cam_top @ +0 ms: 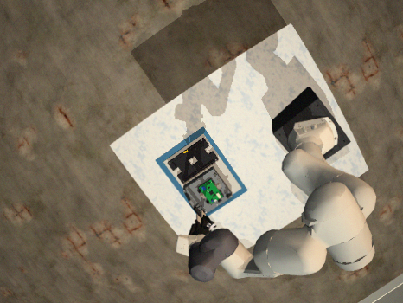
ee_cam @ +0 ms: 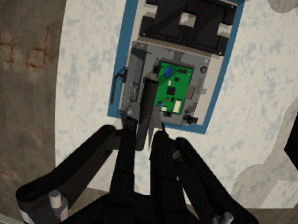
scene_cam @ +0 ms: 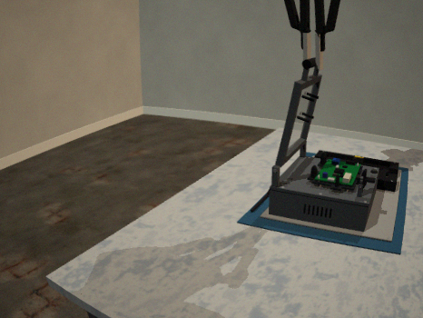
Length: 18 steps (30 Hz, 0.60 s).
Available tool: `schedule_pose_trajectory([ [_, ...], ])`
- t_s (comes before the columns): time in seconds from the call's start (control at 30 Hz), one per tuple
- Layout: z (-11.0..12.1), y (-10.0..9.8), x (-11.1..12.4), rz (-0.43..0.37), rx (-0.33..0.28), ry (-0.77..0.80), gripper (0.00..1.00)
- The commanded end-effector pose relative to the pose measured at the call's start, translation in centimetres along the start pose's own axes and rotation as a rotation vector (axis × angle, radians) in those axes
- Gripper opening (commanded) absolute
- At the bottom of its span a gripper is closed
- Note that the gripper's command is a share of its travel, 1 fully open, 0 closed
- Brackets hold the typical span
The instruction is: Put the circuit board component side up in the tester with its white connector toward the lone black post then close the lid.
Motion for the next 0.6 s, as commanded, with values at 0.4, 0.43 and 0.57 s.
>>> schedule_pose_trajectory([
  [0.4, 3.2, 1.3, -0.3, 0.005, 0.013, 0.004, 0.0],
  [0.43, 3.4, 1.4, -0.3, 0.005, 0.013, 0.004, 0.0],
  [0.57, 4.3, 1.8, -0.5, 0.005, 0.013, 0.004, 0.0],
])
Point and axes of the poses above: the point where the finger pads meet when closed, its own y axis out along the fingers, its own z axis across the jaws, x = y × z, the point moved 10 cm from there along -y, back along the fingers, and after that the axes turned 7 degrees about y, right-handed, at the moved point
